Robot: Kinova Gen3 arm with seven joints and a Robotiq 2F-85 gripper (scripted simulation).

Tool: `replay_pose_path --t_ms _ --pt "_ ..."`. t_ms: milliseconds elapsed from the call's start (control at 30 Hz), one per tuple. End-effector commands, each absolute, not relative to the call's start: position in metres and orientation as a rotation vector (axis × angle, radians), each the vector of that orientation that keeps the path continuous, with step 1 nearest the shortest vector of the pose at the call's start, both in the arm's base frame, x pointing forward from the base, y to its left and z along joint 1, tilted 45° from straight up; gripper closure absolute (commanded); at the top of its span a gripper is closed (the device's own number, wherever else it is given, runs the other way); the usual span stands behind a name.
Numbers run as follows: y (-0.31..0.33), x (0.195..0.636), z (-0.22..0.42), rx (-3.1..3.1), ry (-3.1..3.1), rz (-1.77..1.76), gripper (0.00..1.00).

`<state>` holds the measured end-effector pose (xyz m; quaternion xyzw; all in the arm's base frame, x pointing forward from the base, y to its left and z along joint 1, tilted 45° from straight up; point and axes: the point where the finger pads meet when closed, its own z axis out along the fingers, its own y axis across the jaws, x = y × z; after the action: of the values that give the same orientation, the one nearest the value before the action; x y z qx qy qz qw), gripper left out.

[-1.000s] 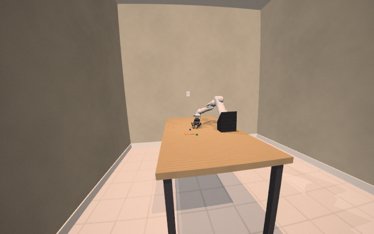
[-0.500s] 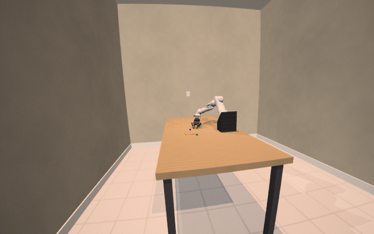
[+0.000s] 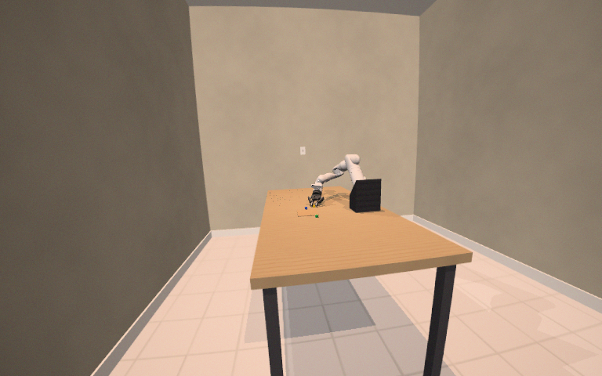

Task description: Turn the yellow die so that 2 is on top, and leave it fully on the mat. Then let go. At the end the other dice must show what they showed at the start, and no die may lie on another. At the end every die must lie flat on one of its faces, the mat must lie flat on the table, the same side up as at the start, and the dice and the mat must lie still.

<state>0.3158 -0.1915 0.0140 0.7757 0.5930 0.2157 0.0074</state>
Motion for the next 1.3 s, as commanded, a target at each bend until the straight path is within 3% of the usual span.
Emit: replay_pose_path --t_ms 0,1267 --pt "-0.195 0.316 0.013 2.413 1.859 0.671 0.69" --pt "-0.200 0.299 0.065 2.413 1.859 0.672 0.69"
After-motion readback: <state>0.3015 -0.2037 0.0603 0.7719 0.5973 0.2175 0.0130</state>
